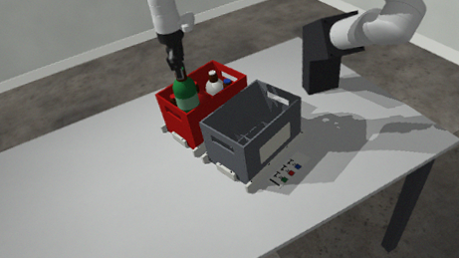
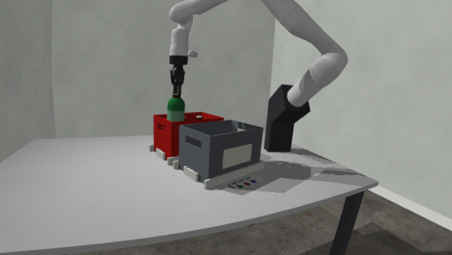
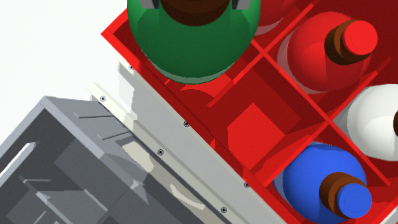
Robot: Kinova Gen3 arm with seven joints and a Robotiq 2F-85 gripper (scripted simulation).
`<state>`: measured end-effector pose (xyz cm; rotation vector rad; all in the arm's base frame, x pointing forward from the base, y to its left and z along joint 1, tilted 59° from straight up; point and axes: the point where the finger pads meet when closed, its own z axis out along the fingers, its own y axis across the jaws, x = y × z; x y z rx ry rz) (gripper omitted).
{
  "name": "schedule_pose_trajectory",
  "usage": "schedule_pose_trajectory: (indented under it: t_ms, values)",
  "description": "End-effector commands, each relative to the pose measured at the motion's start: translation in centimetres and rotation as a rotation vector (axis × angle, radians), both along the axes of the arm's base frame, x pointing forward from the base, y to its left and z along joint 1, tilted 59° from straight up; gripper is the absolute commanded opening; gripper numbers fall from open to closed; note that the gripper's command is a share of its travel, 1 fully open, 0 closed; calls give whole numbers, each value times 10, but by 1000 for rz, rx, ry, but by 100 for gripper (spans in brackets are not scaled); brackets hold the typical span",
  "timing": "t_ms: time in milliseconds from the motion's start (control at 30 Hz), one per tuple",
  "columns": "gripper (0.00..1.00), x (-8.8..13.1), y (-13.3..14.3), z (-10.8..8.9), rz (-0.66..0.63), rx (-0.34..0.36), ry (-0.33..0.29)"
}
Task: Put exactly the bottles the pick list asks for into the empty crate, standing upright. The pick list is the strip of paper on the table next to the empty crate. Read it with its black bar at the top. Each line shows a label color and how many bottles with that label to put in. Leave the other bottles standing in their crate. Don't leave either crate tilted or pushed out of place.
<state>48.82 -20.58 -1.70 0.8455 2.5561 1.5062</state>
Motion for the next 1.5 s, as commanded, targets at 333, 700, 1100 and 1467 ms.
schedule_pose_trajectory:
  t_ms: [333,700,1100,1467]
  values:
    - [10,-6,-15,10,-2,-2,-1]
    - [10,-11,-30,19,-2,-2,-1]
    - [10,-16,-30,21,-2,-2,-1]
    - [10,-32,-22,23,-2,-2,-1]
